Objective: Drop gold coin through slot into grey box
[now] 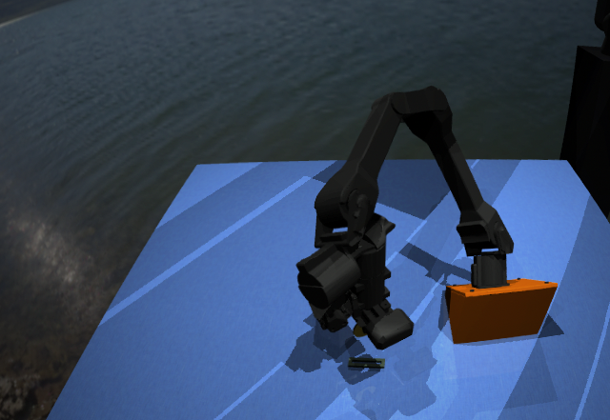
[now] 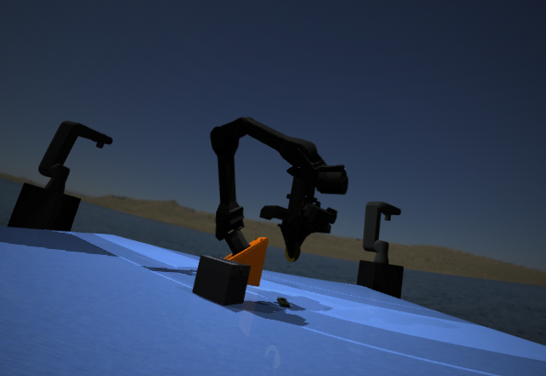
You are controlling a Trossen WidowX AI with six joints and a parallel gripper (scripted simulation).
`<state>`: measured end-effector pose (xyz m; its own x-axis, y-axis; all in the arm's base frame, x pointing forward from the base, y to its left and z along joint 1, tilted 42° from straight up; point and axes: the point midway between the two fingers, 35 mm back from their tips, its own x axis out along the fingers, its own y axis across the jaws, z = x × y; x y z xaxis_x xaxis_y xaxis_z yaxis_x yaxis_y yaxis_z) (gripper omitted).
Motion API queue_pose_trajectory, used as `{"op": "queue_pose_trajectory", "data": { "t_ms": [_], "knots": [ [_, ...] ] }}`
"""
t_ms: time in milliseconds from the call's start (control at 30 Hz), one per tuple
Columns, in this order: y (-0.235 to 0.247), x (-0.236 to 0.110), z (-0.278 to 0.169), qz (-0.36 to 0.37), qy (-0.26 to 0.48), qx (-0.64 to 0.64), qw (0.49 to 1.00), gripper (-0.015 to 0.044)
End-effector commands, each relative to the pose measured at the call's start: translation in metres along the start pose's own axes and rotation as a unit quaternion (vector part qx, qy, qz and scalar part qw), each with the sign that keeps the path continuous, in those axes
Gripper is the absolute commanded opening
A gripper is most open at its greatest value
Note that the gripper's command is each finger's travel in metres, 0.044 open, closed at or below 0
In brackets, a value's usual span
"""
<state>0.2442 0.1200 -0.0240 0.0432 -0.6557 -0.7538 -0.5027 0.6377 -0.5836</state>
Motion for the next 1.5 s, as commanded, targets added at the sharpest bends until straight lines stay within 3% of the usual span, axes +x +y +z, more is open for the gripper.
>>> {"op": "queue_pose_trajectory", "data": {
  "t_ms": [0,267,1467],
  "knots": [
    [0.0,0.0,0.0,0.001,0.001,-0.067,0.998,0.0],
    [0.0,0.0,0.001,0.001,0.001,-0.178,0.984,0.0],
    [-0.076,-0.003,-0.002,0.004,-0.004,-0.18,0.984,0.0]
  ]
}}
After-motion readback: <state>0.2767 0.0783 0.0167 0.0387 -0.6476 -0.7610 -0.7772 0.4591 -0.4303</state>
